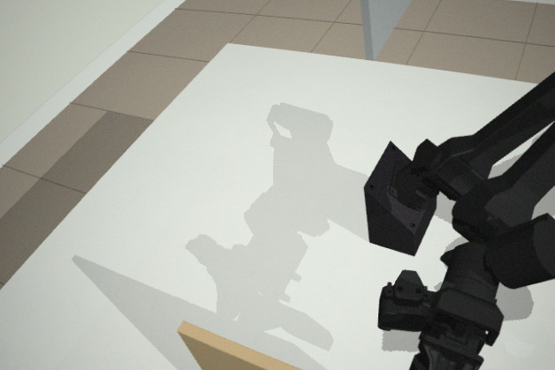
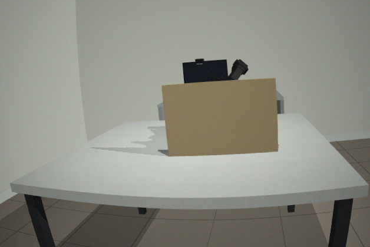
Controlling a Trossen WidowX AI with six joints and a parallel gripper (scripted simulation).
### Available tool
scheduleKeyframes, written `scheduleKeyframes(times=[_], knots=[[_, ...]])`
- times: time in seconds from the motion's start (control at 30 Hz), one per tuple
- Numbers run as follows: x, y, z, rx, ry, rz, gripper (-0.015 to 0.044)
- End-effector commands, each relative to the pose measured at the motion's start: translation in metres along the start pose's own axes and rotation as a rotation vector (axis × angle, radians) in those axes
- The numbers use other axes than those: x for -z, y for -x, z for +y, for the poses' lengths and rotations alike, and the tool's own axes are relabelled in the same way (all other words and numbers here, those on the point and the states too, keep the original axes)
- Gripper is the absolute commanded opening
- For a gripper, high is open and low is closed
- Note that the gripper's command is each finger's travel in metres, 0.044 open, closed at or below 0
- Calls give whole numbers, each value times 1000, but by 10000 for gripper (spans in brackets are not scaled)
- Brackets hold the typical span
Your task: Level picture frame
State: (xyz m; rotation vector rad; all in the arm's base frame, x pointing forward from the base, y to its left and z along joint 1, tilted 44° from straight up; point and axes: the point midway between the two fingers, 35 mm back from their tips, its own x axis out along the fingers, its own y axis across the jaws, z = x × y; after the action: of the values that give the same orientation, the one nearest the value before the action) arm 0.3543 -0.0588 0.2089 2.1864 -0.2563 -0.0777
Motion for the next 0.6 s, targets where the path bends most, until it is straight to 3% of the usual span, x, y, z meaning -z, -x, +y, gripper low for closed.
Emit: scheduleKeyframes(times=[0.0, 0.57], knots=[[0, 0, 3, -7, 1, -1, 0], [0, 0, 9, -7, 1, -1, 0]])
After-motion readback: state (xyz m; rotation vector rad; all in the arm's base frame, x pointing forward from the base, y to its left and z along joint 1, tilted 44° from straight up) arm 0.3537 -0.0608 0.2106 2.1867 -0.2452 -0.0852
